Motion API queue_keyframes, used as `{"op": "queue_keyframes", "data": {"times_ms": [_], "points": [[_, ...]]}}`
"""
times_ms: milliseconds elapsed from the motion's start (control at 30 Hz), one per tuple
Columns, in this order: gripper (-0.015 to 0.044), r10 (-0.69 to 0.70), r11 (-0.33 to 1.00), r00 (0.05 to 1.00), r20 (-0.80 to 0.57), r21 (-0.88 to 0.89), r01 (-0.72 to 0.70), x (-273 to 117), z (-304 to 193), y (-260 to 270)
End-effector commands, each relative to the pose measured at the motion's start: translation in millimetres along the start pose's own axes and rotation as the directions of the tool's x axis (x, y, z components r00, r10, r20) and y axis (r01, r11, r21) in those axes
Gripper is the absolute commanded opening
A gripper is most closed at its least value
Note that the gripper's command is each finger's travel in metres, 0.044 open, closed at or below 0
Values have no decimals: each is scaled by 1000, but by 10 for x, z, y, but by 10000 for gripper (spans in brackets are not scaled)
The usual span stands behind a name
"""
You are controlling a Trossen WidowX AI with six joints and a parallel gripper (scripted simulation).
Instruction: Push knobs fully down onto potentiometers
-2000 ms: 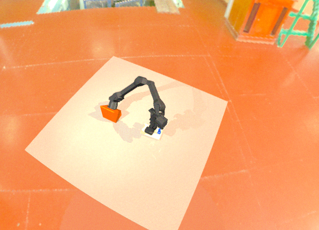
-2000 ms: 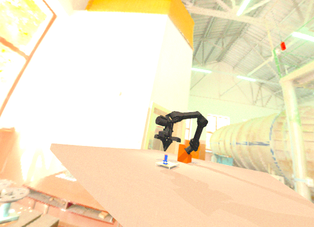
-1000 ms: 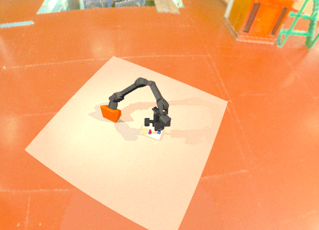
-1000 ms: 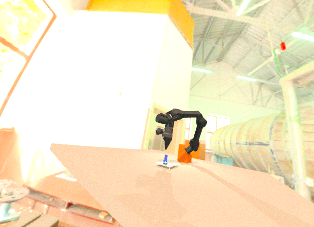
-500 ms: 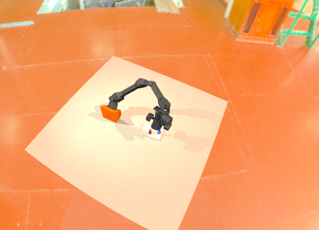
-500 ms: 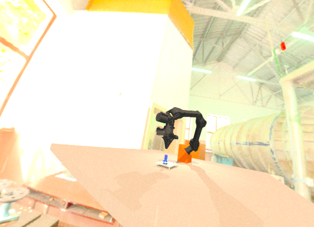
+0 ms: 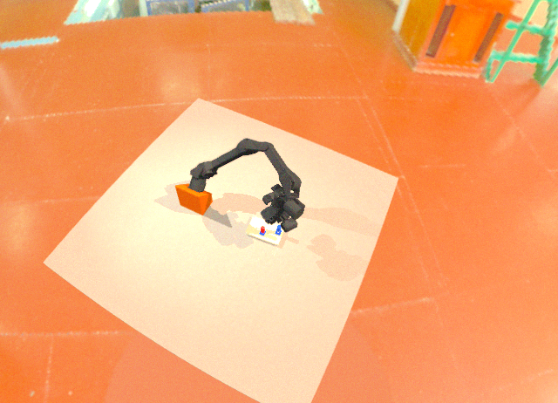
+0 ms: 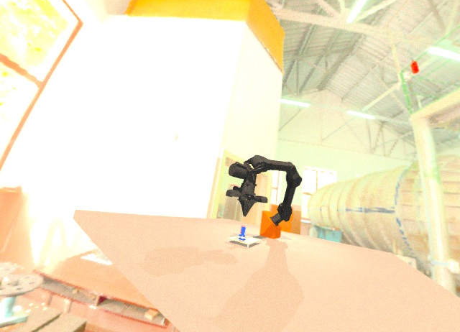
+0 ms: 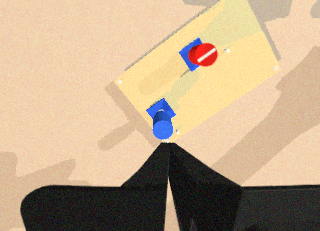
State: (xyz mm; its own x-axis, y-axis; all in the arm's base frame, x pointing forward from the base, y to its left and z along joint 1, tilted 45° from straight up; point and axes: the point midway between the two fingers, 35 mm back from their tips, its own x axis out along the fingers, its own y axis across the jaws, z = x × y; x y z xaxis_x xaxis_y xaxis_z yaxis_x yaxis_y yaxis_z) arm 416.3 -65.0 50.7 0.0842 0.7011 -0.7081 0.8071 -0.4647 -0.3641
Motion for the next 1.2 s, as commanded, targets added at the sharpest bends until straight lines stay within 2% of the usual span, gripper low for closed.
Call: {"op": "queue_keyframes", "data": {"times_ms": [0,300,533,700,1167], "points": [[0,-7,986,1000,8,167,6,1,-17,7],[0,-14,897,1000,12,441,7,-30,-65,7],[0,-14,895,1000,12,446,7,-31,-66,7],[0,-14,895,1000,11,446,8,169,-65,4],[0,-14,895,1000,11,446,8,270,-66,4]]}}
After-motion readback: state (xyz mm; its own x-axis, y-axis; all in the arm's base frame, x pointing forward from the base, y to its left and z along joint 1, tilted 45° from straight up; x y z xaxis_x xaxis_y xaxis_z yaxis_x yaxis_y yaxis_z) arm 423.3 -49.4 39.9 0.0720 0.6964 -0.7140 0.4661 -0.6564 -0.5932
